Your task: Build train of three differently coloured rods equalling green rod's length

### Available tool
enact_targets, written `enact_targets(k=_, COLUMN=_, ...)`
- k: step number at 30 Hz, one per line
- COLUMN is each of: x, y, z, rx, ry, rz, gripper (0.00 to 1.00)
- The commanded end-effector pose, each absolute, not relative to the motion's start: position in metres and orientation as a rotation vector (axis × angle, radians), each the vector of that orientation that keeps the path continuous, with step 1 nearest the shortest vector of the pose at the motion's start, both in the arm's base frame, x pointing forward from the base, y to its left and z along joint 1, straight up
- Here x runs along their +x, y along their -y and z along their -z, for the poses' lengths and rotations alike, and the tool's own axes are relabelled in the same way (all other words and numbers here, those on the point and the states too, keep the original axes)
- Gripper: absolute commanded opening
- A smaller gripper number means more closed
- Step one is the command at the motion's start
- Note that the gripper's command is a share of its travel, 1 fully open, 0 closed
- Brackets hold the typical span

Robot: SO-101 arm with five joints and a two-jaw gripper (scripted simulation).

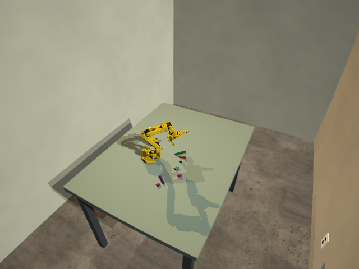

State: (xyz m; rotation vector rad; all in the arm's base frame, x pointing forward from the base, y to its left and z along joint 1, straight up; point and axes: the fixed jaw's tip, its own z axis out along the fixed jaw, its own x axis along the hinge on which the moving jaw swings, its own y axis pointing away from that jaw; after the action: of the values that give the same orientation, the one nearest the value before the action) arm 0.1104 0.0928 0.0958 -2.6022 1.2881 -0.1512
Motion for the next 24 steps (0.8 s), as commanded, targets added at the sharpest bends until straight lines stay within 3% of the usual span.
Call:
enact_targets(k=1, x=0.1147, y=-0.0956, z=-0.1056, rx=-2.548, ry=-1.262, rz=0.185, gripper=1.0)
enact_targets(k=24, x=0.1157, y=-0.0965, z=-0.1073, rx=-2.54, ry=-1.258, rz=0.19, gripper=1.0)
